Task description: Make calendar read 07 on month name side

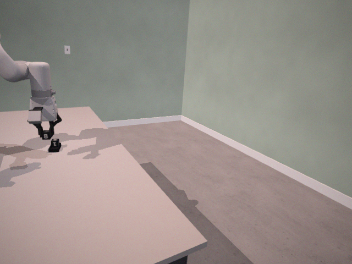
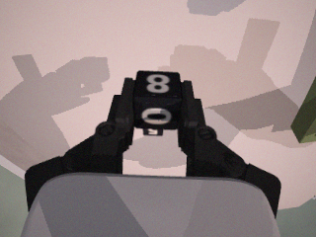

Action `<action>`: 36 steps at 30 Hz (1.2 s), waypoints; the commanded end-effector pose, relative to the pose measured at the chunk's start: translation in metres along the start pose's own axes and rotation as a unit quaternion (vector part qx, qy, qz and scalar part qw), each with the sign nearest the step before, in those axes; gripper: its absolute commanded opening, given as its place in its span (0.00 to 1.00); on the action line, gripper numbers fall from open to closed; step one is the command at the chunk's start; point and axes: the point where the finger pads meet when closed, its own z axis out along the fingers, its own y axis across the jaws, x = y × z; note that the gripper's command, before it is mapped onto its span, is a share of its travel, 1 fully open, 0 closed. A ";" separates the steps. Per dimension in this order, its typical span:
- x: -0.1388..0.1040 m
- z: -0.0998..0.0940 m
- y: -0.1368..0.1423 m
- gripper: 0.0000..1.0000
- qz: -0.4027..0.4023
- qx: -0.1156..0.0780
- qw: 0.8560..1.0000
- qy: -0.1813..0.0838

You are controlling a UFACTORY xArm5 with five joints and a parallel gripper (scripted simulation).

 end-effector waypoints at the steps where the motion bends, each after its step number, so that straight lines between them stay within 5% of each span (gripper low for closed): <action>1: -0.001 -0.002 -0.002 0.29 0.000 0.002 1.000 0.000; 7: -0.075 -0.011 -0.003 0.29 0.000 0.003 1.000 0.001; 12: -0.094 -0.013 -0.001 0.29 -0.001 0.003 1.000 0.001; 36: -0.095 0.000 -0.001 0.29 0.000 0.003 1.000 0.001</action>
